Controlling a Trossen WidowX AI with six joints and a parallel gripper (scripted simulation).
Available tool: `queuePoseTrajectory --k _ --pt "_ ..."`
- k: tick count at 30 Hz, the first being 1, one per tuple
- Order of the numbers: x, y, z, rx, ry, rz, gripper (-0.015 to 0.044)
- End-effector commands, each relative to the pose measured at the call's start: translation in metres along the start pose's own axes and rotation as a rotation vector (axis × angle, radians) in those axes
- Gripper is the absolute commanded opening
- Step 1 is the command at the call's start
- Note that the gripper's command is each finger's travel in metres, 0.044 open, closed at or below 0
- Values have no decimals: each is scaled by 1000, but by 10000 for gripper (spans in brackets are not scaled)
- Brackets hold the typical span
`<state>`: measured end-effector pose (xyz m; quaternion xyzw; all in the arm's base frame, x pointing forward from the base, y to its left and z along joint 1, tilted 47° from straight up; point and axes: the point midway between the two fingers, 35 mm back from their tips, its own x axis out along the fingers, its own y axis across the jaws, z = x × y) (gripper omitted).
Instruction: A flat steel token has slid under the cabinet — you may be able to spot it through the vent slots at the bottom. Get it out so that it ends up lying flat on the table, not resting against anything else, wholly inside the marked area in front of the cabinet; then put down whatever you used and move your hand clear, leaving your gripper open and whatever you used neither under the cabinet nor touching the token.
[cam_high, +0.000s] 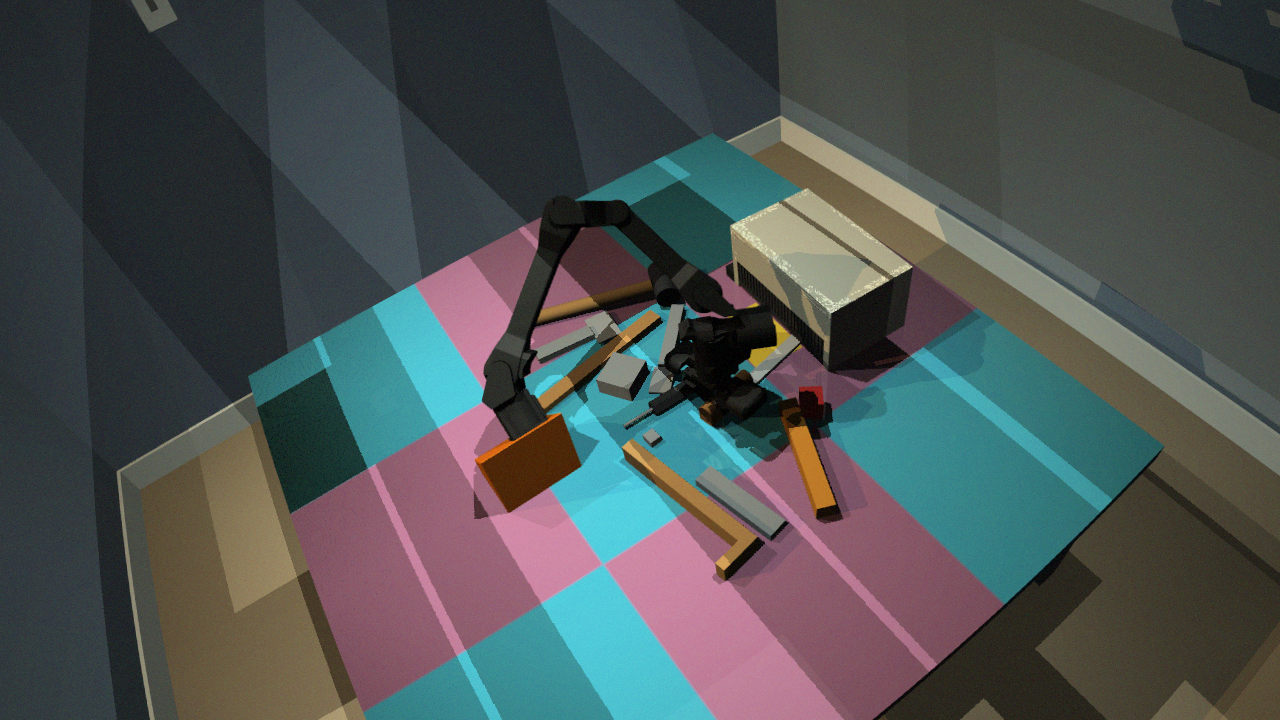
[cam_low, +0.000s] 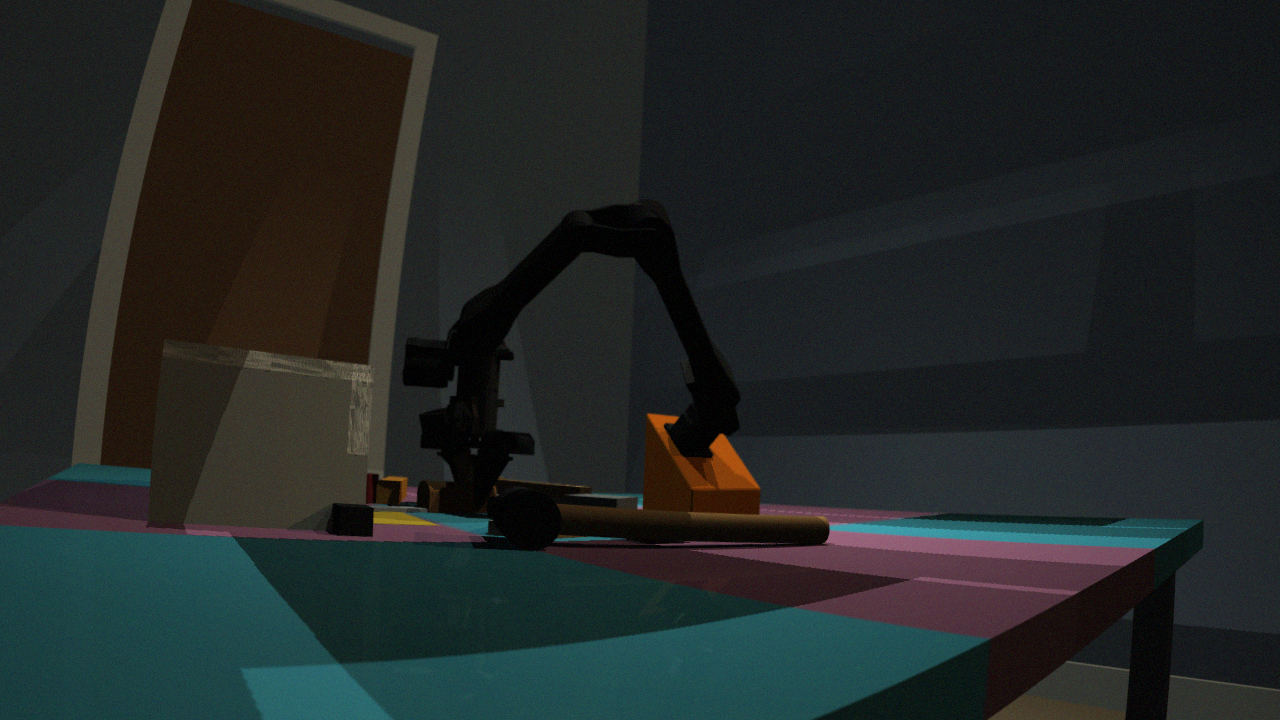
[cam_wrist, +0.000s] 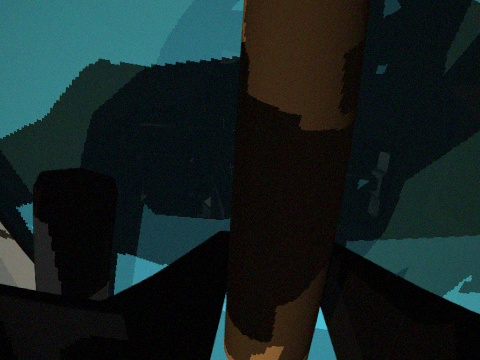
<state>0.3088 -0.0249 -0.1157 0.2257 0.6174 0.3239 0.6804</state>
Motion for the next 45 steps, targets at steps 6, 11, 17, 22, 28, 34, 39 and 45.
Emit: queuePoseTrajectory --k 6,11,17,22,28,34,39,45 --pt "0 0 14 -1 -4 0 0" --pt "0 0 19 -1 -4 0 0" --pt "0 0 27 -2 -5 0 0" --pt "0 1 32 -2 -5 0 0" --pt "-1 1 39 -2 -5 1 0" --pt "-1 1 46 -2 -5 1 0" --pt "-1 1 52 -2 -6 1 0" --pt "-1 1 58 -3 -6 1 0"
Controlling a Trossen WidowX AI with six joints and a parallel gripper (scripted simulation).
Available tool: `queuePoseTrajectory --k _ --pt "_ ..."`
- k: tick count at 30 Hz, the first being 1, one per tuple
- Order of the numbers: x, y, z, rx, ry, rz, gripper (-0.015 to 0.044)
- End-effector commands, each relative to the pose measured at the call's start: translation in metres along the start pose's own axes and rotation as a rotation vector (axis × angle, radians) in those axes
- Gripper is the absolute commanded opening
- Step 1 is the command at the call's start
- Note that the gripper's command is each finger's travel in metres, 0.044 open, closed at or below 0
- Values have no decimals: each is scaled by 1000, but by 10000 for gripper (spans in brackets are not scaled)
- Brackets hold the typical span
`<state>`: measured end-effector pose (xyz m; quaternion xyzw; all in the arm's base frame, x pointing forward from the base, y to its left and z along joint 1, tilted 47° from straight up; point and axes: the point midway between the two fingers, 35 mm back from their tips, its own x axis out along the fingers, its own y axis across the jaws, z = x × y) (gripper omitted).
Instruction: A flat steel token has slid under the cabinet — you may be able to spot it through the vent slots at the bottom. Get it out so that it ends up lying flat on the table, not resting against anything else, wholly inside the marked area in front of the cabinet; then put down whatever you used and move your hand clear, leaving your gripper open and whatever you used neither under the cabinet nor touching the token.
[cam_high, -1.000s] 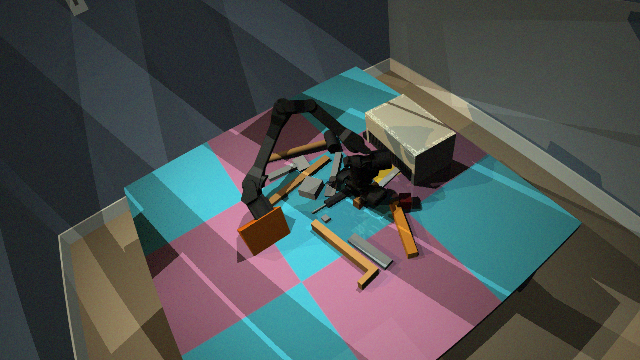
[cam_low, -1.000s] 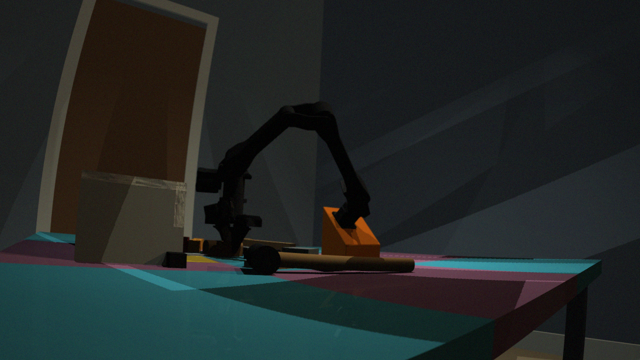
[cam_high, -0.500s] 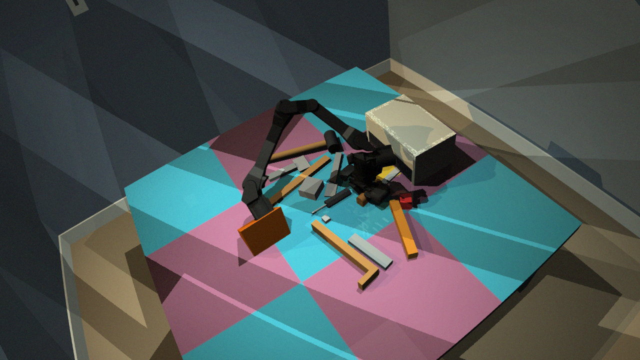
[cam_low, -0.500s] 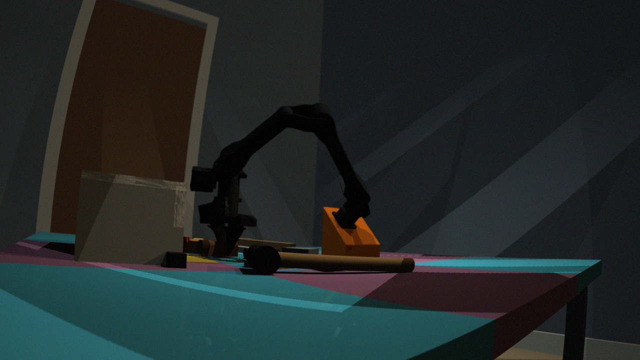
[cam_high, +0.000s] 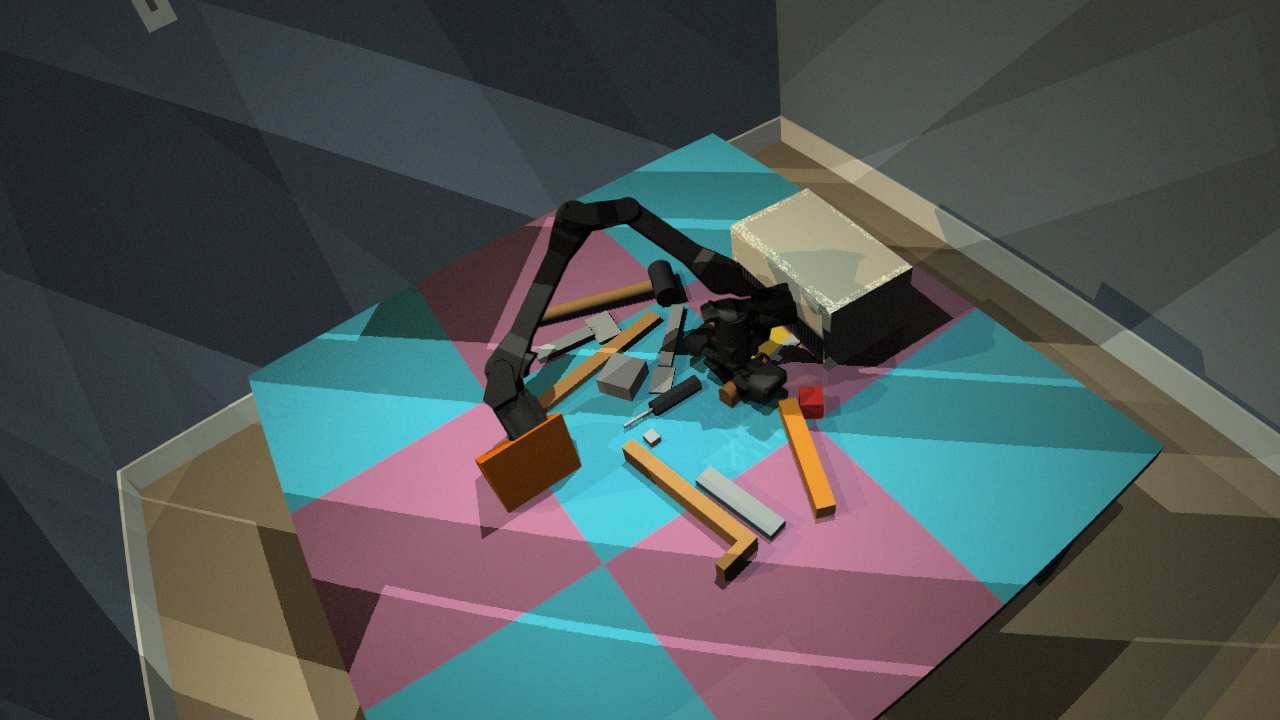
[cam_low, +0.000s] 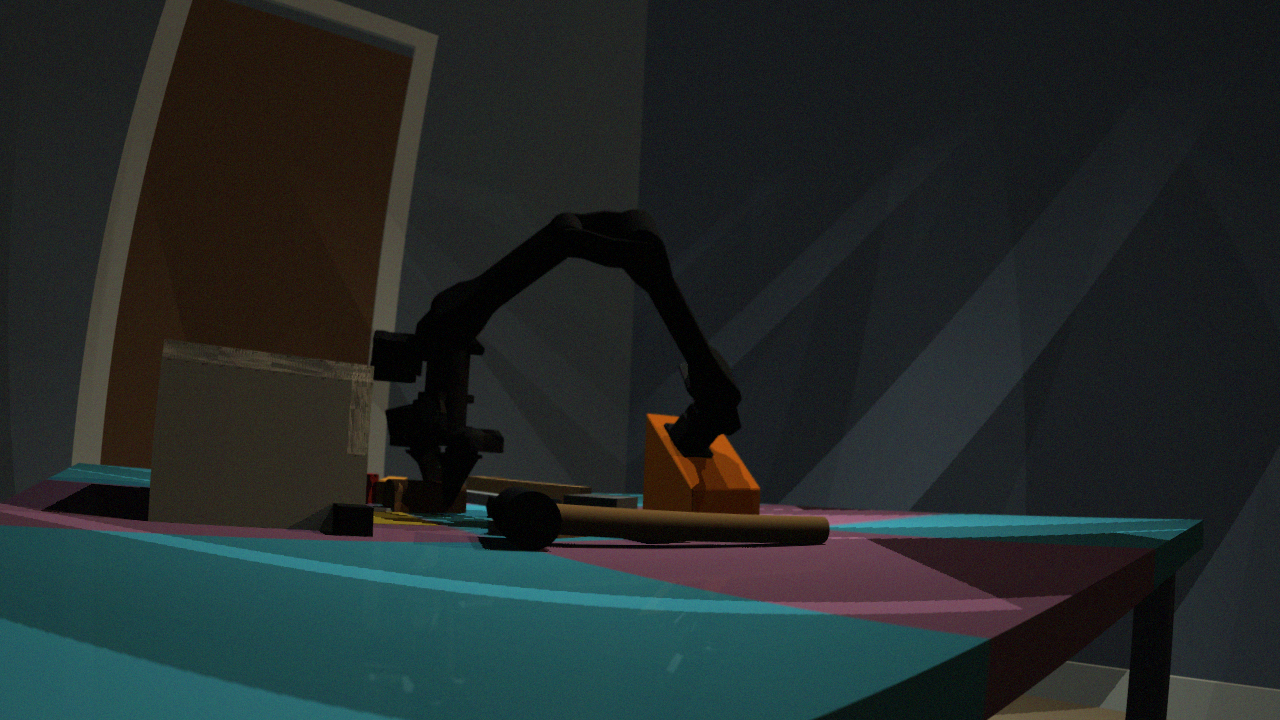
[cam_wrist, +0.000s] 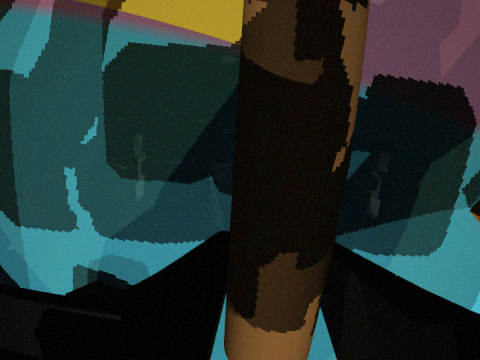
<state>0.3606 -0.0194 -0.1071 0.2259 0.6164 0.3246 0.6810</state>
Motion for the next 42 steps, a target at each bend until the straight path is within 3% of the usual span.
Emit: queuePoseTrajectory --k 1,42 --pt "0 0 6 -1 -4 0 0" --pt "-1 2 47 -3 -6 0 0"
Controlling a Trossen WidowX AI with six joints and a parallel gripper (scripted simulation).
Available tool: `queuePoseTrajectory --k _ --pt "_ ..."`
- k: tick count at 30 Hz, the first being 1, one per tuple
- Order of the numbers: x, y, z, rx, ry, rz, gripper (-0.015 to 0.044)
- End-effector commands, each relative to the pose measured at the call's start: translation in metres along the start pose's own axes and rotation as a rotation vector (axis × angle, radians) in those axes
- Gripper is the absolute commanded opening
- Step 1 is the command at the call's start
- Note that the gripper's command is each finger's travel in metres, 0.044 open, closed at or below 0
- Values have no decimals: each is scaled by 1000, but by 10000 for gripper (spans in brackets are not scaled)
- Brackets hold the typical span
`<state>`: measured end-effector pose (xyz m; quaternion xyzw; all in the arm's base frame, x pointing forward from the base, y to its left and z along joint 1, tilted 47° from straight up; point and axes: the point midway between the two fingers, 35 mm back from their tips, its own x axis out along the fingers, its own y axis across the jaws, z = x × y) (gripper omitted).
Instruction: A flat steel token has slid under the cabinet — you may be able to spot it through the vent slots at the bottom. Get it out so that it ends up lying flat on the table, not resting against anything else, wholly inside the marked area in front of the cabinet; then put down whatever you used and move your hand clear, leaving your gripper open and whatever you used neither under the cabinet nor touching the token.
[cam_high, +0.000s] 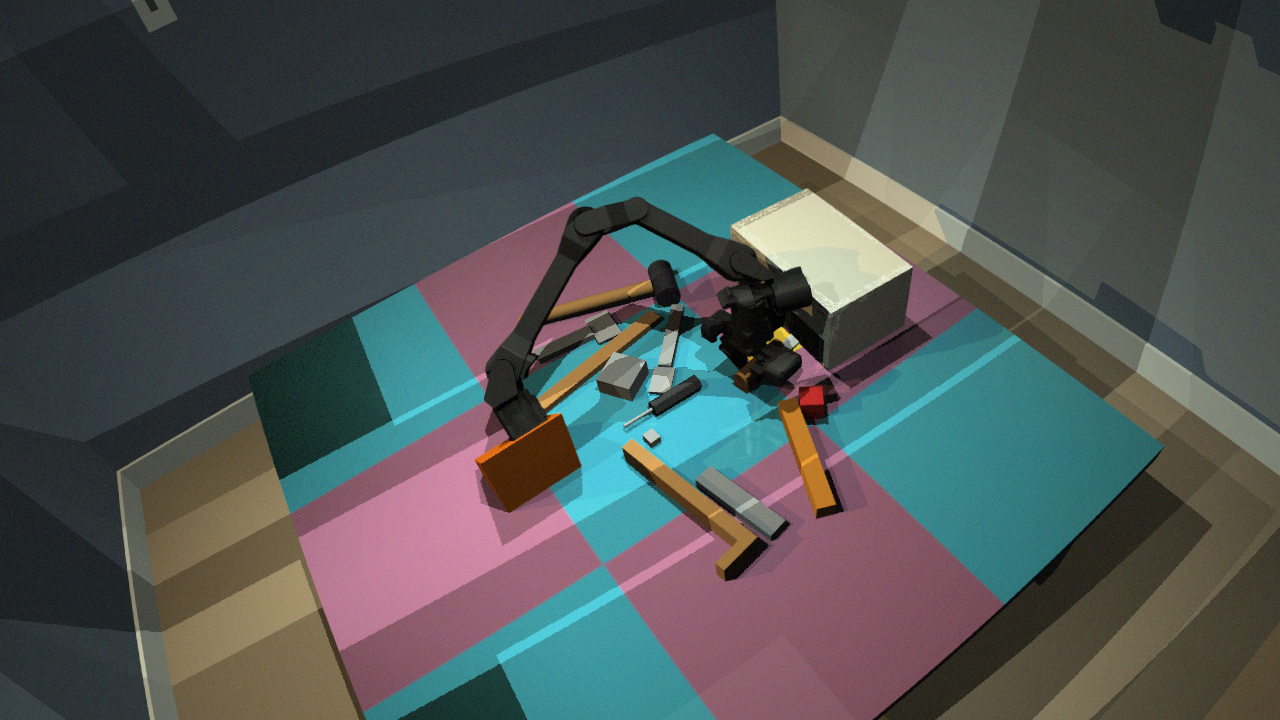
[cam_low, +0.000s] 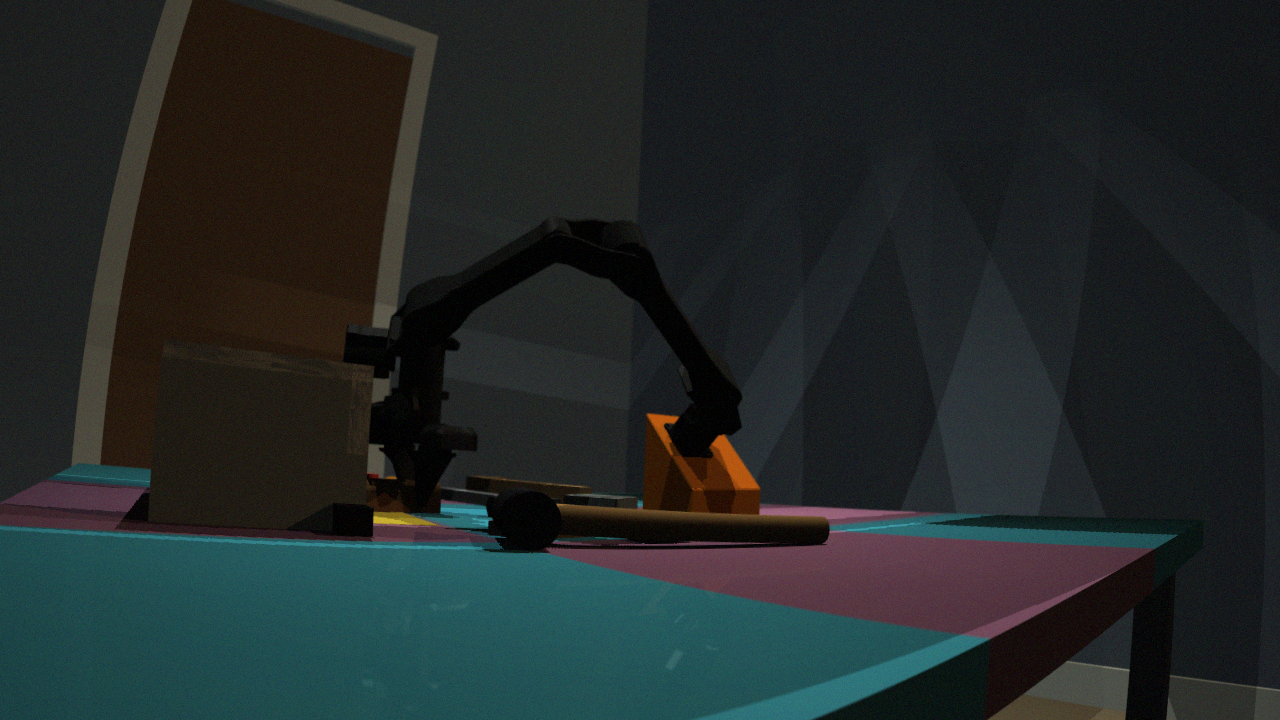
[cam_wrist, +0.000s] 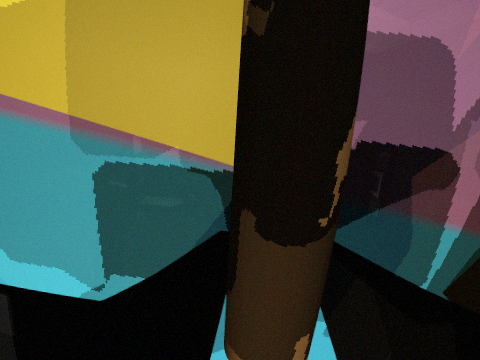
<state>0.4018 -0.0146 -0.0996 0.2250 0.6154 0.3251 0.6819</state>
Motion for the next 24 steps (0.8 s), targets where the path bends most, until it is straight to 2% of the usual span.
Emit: queuePoseTrajectory --k 1,24 --pt "0 0 6 0 -4 1 0" --pt "1 15 16 0 -4 2 0"
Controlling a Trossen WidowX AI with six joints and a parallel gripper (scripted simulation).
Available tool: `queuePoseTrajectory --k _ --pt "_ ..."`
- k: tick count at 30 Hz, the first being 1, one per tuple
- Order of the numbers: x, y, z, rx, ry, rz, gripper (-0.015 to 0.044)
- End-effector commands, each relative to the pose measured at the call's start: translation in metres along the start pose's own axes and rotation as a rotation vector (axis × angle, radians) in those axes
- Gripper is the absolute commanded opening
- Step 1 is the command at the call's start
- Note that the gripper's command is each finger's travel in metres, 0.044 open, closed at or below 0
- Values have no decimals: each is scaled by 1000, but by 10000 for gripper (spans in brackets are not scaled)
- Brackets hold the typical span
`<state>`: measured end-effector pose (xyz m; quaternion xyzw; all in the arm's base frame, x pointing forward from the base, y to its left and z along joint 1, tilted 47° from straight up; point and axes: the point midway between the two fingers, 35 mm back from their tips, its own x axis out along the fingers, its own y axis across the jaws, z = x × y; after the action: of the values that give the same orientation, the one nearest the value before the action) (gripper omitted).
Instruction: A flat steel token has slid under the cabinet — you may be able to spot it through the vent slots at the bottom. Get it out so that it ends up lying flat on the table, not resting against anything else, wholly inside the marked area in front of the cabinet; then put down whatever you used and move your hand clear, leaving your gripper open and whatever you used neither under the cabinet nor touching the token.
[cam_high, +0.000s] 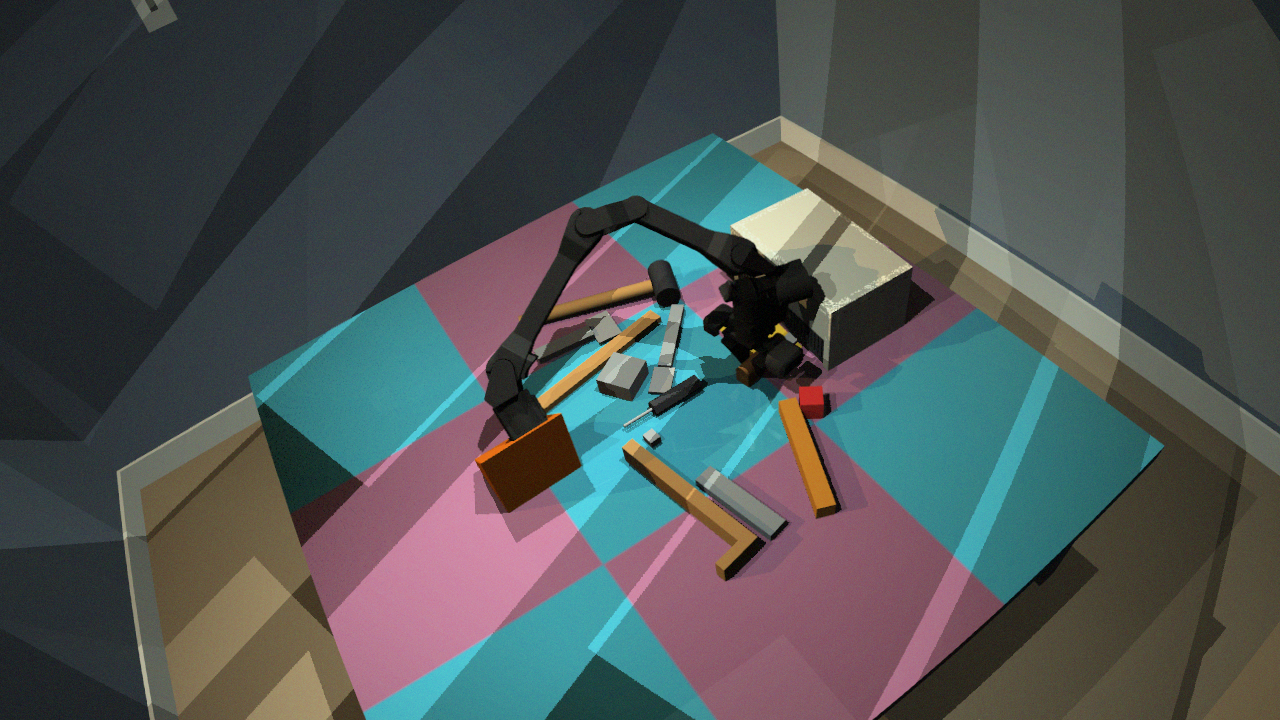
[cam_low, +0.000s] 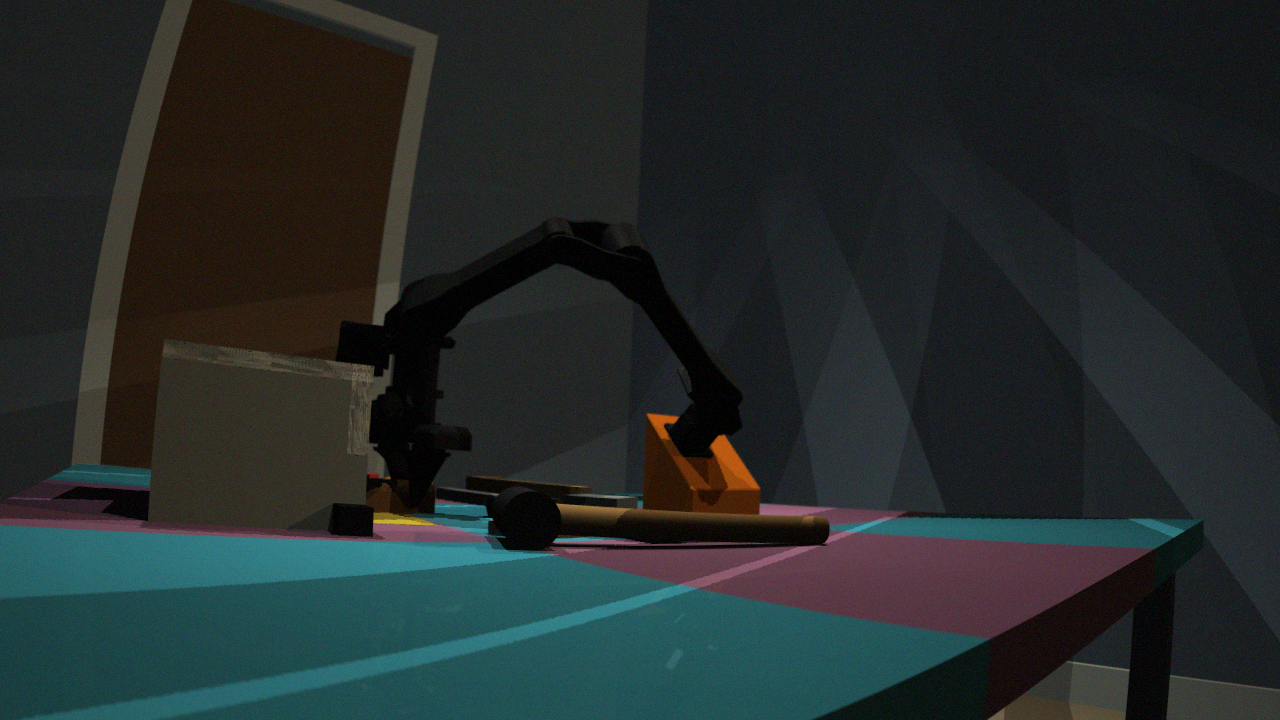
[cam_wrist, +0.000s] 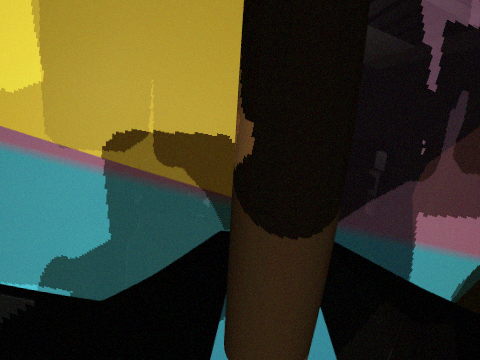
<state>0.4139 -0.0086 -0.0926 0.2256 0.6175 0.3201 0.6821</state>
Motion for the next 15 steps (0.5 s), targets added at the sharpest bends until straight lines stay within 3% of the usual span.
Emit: queuePoseTrajectory --k 1,15 --pt "1 9 2 -8 -4 9 0" --pt "1 17 2 -8 -4 9 0"
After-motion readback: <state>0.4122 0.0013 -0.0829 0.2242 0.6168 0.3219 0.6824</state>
